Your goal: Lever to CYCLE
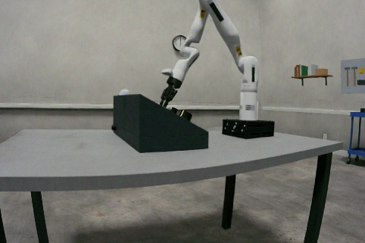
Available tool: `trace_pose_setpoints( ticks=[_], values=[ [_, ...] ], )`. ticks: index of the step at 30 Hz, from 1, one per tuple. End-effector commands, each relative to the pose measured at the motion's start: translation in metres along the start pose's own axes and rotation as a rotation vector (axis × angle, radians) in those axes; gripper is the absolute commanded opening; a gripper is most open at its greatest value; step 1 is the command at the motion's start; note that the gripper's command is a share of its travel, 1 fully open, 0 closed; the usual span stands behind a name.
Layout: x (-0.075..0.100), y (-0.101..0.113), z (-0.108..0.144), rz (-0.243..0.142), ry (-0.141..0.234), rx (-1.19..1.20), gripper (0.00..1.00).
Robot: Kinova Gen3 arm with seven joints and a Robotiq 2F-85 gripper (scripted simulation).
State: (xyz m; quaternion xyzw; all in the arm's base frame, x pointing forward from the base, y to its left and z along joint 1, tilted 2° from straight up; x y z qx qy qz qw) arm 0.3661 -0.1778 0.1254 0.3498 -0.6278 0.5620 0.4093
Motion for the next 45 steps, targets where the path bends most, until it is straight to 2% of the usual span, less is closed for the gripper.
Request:
trace_pose_setpoints(
  ticks=[1,45],
  values=[
    [0.001,-0.003,0.000,0.004,-0.001,0.000,0.10],
    [0.006,-0.041,-0.006,0.004,-0.001,0.000,0.10]
  ],
)
Point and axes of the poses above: the point where the finger pads meet when closed, its own x axis back along the fingers, its own z axis across the jaws, y = z × x, the point moved 7 cm from there along x, back along the fingers, and after that the axes turned 8 degrees about -x, right-handed, at the moved point
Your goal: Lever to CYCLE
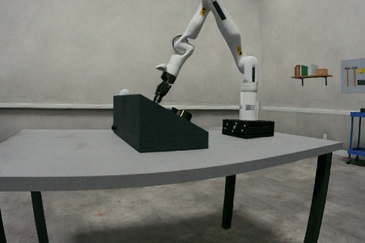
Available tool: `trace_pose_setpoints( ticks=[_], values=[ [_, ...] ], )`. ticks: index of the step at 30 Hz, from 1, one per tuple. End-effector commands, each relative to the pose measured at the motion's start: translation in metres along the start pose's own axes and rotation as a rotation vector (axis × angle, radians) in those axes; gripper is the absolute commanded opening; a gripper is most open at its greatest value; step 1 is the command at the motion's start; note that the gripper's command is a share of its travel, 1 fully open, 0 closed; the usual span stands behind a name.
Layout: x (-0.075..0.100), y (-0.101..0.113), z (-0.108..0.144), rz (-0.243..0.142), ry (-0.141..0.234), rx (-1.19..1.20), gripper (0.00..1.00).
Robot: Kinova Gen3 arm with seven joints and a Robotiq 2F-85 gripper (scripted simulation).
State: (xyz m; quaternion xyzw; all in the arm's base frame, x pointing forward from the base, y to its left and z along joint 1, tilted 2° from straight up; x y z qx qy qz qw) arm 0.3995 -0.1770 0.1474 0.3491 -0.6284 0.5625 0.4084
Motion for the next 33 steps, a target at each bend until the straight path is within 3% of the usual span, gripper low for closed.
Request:
trace_pose_setpoints(
  ticks=[1,33],
  values=[
    [0.000,-0.003,0.000,0.001,0.000,0.000,0.10],
    [-0.008,-0.029,-0.004,0.001,0.000,0.000,0.10]
  ],
)
Point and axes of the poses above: the point where the finger pads meet when closed, its own x axis back along the fingers, its own z axis across the jaws, y = z × x, the point moved 7 cm from there along x, back along the fingers, and after that the axes turned 8 degrees about -x, right-handed, at the moved point
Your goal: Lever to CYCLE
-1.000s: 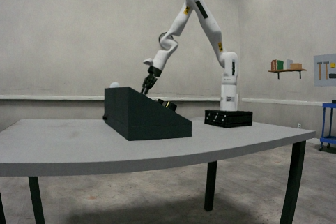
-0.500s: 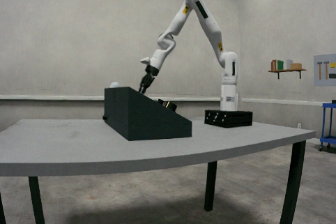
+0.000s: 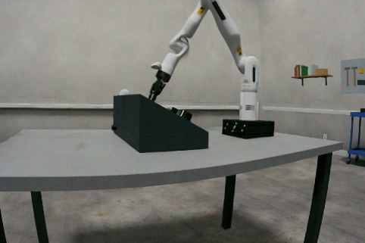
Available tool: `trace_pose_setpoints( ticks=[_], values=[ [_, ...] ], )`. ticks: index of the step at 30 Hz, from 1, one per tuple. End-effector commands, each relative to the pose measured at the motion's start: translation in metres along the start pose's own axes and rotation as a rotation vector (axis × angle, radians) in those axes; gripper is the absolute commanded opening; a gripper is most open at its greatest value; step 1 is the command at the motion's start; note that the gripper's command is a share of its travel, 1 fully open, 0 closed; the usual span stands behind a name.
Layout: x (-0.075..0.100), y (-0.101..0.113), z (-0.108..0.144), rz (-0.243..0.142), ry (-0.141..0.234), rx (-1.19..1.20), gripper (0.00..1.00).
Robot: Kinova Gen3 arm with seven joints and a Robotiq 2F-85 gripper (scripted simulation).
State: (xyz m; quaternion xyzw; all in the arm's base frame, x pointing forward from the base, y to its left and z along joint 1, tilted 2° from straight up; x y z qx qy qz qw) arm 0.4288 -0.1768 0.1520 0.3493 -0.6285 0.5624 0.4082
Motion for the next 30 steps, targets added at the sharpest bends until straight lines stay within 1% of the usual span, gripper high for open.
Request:
trace_pose_setpoints(
  ticks=[1,22,23,30],
  values=[
    [0.0002,-0.0009,0.0000,0.001,0.000,0.000,0.10],
    [-0.0002,-0.0018,-0.0002,0.001,0.000,0.000,0.10],
    [-0.0002,-0.0018,-0.0002,0.001,0.000,0.000,0.77],
    [-0.0002,-0.0018,-0.0002,0.001,0.000,0.000,0.77]
  ],
)
Point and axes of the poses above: the point where the finger pads meet when closed, its own x axis back along the fingers, its own z axis across the jaws, y = z × x, the point moved 7 cm from there along x, back along the fingers, and after that the axes turned 8 degrees about -x, right-handed, at the moved point
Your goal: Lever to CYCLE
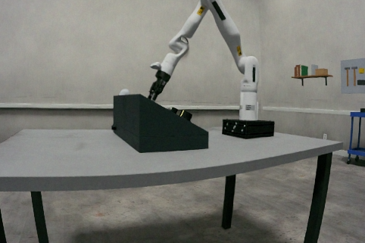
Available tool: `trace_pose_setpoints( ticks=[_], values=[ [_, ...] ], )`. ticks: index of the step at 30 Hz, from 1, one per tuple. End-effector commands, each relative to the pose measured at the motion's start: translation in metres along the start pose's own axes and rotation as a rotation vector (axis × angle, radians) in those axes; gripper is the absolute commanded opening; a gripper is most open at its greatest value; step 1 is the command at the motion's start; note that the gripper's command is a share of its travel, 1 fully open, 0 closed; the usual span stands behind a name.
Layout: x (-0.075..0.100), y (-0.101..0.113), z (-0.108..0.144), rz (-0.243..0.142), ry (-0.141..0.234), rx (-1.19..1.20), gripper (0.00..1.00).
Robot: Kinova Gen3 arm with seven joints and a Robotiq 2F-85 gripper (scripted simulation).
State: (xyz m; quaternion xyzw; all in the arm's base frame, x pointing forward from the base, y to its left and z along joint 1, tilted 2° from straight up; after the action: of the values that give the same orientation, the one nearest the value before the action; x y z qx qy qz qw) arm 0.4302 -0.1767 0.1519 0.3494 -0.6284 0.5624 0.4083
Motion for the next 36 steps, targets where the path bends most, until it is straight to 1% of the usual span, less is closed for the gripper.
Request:
trace_pose_setpoints(
  ticks=[1,14,21,24,27,36],
  values=[
    [0.000,-0.001,0.000,0.002,0.000,0.000,0.77],
    [0.001,-0.001,0.000,0.002,0.000,0.000,0.77],
    [0.005,-0.001,0.000,0.002,0.000,0.000,0.77],
    [0.012,-0.001,0.000,0.002,0.000,0.000,0.77],
    [0.023,-0.001,0.000,0.002,0.000,0.000,0.77],
    [0.069,0.000,0.000,0.002,0.000,0.000,0.77]
  ],
)
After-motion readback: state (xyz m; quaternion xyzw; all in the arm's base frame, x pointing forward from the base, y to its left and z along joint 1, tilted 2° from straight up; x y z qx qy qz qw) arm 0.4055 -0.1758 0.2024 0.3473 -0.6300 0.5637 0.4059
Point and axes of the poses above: the point where the finger pads meet when closed, its own x axis back along the fingers, its own z axis across the jaws, y = z × x, the point moved 7 cm from there along x, back along the fingers, and after that the axes turned 8 degrees about -x, right-handed, at the moved point
